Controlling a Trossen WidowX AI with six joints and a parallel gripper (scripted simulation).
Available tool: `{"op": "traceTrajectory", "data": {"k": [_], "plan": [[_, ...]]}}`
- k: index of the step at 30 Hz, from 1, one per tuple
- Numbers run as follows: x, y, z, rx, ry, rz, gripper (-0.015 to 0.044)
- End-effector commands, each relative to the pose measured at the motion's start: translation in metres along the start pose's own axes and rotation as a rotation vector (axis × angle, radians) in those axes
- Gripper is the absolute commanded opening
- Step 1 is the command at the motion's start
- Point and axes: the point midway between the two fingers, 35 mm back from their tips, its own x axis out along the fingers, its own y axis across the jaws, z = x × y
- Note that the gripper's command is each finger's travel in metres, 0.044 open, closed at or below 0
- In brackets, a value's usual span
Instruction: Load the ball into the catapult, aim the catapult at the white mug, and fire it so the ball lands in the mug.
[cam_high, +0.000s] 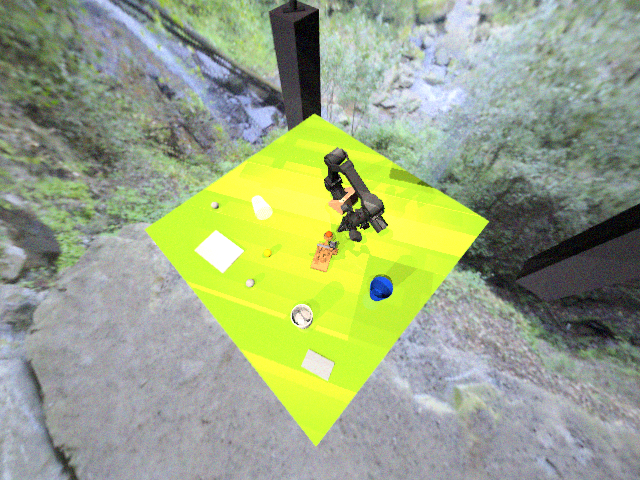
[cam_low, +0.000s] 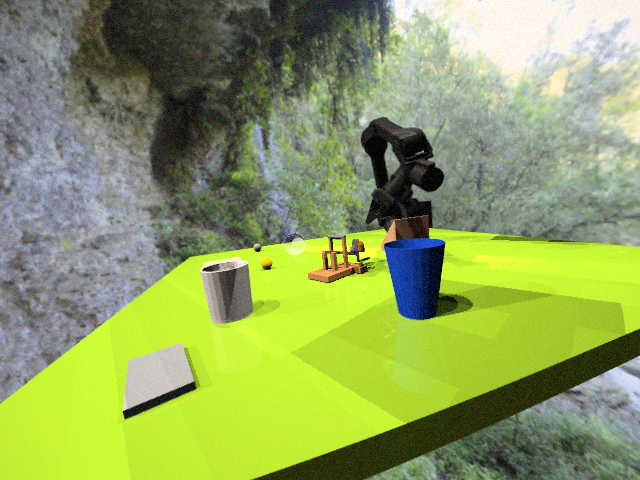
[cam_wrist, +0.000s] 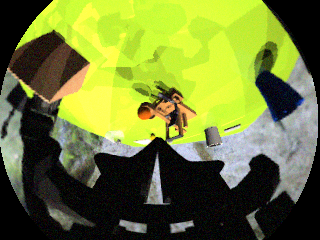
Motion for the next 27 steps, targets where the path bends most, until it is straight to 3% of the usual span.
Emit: {"op": "traceTrajectory", "data": {"k": [1,27], "plan": [[0.0,0.005,0.0,-0.05,0.024,0.004,0.0],[0.025,0.002,0.023,-0.05,0.024,0.003,0.0]]}}
